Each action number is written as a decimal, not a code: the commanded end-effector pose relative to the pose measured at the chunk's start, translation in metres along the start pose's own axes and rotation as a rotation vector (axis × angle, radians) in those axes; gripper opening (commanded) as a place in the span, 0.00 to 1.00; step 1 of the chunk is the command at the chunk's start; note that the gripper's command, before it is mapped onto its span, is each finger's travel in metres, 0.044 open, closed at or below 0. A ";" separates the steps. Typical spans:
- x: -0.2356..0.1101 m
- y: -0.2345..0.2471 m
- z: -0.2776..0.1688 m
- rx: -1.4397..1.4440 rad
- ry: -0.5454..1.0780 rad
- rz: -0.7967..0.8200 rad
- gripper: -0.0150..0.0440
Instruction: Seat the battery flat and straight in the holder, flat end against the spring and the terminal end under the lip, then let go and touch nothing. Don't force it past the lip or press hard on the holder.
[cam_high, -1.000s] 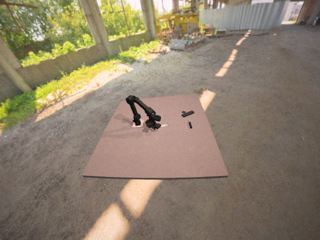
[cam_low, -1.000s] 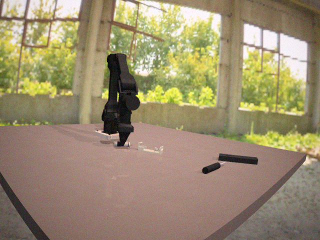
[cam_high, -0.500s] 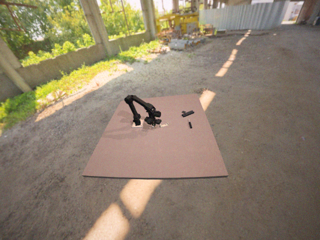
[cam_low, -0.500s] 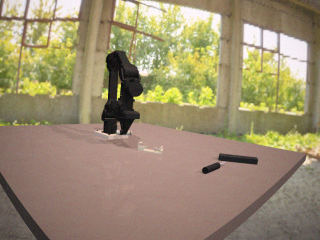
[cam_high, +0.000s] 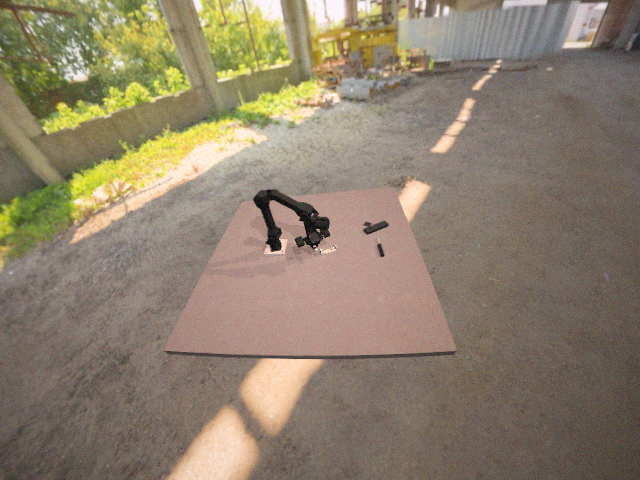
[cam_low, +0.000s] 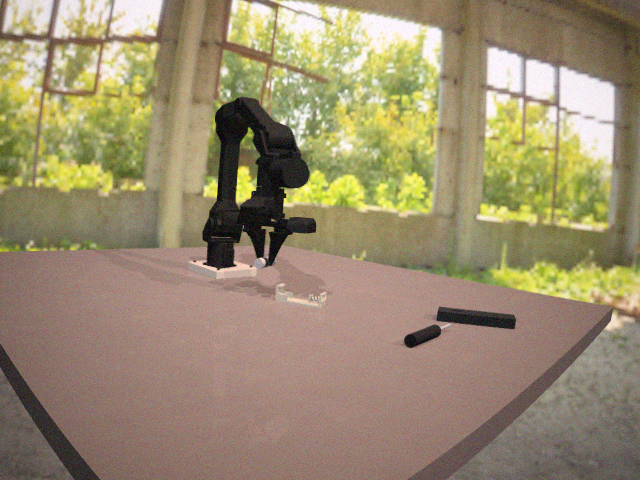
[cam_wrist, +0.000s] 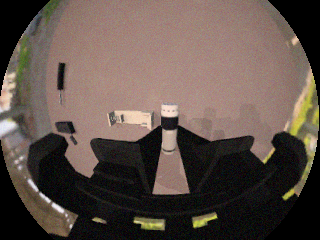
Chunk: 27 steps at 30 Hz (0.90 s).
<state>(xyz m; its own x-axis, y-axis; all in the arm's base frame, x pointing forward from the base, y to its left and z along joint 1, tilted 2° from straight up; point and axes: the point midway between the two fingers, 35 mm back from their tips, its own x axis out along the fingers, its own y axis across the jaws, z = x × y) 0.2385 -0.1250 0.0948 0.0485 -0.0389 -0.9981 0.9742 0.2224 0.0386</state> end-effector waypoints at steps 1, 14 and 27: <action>-0.001 0.010 0.000 -0.201 0.006 -0.008 0.36; -0.008 0.046 -0.002 -0.916 0.012 -0.003 0.36; -0.012 0.077 -0.007 -1.546 0.018 0.001 0.36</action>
<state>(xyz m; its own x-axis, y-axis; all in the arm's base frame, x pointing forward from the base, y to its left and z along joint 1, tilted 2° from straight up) 0.3075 -0.1023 0.1105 0.0463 -0.0287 -0.9985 -0.1059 0.9938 -0.0335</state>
